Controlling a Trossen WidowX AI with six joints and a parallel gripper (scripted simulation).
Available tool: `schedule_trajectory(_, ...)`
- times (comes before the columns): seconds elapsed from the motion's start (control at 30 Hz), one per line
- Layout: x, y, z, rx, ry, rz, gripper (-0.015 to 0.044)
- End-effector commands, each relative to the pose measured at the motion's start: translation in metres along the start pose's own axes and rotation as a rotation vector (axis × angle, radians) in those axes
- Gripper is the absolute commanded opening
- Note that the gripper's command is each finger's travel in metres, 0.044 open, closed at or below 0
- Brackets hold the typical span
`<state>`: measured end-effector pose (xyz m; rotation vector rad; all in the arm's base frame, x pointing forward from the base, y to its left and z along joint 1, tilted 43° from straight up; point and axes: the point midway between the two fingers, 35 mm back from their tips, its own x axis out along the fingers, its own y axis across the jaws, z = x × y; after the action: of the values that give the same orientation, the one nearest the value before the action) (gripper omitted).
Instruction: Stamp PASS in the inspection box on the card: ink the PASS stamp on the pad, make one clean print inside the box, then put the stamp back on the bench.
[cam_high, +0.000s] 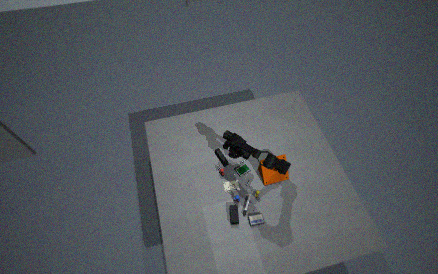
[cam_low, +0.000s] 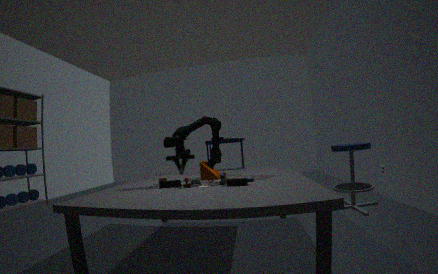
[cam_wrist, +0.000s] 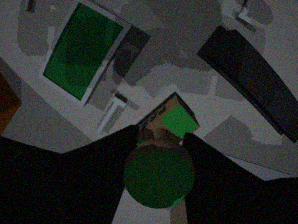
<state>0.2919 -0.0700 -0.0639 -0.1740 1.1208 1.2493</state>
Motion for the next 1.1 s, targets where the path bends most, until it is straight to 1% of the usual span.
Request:
schedule_trajectory(0.0,0.006,0.0,-0.001,-0.006,0.004,0.002,0.0)
schedule_trajectory(1.07,0.058,0.001,-0.001,-0.007,0.002,0.003,0.0)
